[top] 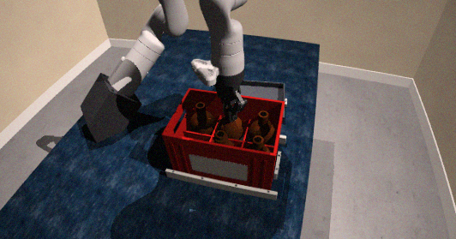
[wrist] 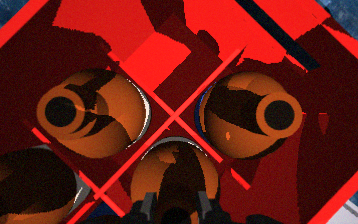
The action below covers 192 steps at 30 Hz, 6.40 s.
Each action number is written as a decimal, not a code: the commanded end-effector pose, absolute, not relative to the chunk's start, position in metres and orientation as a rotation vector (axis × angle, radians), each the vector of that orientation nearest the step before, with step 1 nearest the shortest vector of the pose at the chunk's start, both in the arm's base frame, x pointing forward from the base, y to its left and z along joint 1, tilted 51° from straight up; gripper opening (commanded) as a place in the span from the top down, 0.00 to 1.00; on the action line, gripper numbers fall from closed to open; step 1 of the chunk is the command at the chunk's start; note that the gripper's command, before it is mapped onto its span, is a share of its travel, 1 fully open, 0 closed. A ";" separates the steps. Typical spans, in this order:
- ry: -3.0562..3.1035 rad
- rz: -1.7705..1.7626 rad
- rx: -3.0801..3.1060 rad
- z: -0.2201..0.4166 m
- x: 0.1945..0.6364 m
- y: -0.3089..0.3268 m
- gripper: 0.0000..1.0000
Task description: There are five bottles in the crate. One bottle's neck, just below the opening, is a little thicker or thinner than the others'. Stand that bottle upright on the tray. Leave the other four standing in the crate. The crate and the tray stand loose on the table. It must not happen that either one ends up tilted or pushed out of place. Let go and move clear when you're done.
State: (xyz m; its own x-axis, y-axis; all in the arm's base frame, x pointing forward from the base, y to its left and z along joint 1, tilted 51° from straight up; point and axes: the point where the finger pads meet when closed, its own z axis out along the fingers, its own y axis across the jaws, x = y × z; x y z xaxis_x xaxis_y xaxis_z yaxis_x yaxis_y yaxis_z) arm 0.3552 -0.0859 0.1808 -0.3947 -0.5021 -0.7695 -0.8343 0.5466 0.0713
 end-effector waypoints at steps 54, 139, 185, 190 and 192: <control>2.069 0.595 -1.073 0.181 0.355 -0.086 0.36; 2.069 0.595 -1.073 0.236 0.322 -0.144 1.00; 2.069 0.595 -1.073 0.230 0.427 -0.210 1.00; 2.069 0.595 -1.073 0.230 0.427 -0.210 0.36; 2.069 0.595 -1.073 0.230 0.427 -0.210 0.36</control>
